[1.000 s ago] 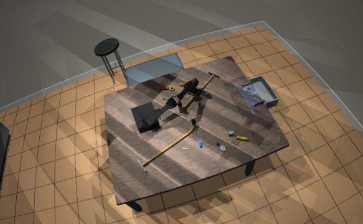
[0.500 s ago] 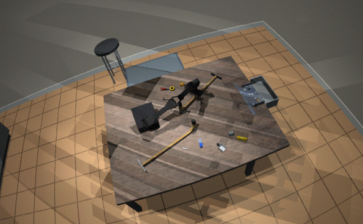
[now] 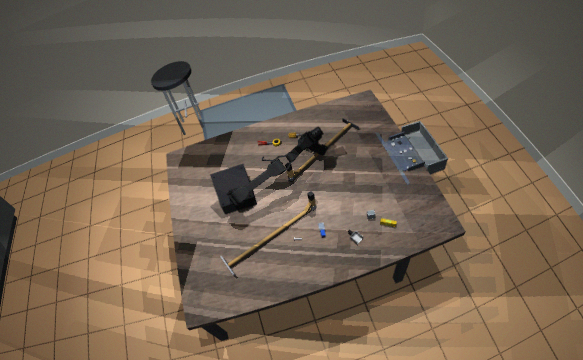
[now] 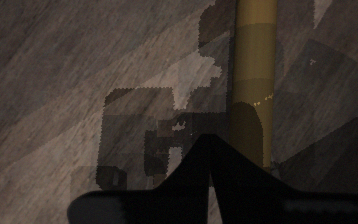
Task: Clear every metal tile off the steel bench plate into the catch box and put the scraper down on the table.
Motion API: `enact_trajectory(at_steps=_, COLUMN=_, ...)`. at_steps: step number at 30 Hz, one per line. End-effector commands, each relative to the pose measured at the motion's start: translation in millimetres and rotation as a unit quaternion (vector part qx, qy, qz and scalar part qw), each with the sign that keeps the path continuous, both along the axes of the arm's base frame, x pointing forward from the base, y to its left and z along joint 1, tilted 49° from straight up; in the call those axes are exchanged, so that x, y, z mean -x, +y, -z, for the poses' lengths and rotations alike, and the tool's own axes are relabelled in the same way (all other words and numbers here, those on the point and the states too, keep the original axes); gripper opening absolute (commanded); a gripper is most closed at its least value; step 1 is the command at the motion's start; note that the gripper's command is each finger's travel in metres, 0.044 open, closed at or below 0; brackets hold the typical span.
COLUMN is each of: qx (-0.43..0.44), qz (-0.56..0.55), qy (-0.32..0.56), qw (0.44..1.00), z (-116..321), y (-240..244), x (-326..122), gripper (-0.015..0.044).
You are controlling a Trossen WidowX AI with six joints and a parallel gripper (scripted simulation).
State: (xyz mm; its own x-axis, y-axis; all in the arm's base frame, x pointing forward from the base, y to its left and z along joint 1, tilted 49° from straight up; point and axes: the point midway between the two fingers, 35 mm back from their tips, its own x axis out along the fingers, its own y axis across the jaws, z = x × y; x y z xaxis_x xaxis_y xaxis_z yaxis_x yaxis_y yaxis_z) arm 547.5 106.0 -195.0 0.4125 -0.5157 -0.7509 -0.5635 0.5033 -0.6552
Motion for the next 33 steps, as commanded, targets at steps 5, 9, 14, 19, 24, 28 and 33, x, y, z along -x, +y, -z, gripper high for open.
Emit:
enact_trajectory(at_steps=5, qx=-0.001, qz=-0.001, qy=-0.003, qw=1.0, z=-9, y=10, x=1, gripper=0.0)
enact_trajectory(at_steps=9, qx=-0.003, qz=-0.003, qy=-0.006, qw=1.0, z=-20, y=22, x=2, gripper=0.0)
enact_trajectory(at_steps=14, qx=-0.005, qz=-0.005, qy=-0.01, qw=1.0, z=-34, y=36, x=5, gripper=0.0)
enact_trajectory(at_steps=19, qx=-0.006, qz=-0.006, qy=-0.011, qw=1.0, z=-40, y=43, x=6, gripper=0.0)
enact_trajectory(at_steps=24, qx=-0.009, qz=0.005, qy=-0.015, qw=1.0, z=-47, y=55, x=14, gripper=0.0)
enact_trajectory(at_steps=28, qx=-0.013, qz=0.021, qy=-0.021, qw=0.999, z=-59, y=72, x=27, gripper=0.0)
enact_trajectory(at_steps=33, qx=-0.016, qz=0.041, qy=-0.031, qw=0.999, z=-74, y=93, x=45, gripper=0.0)
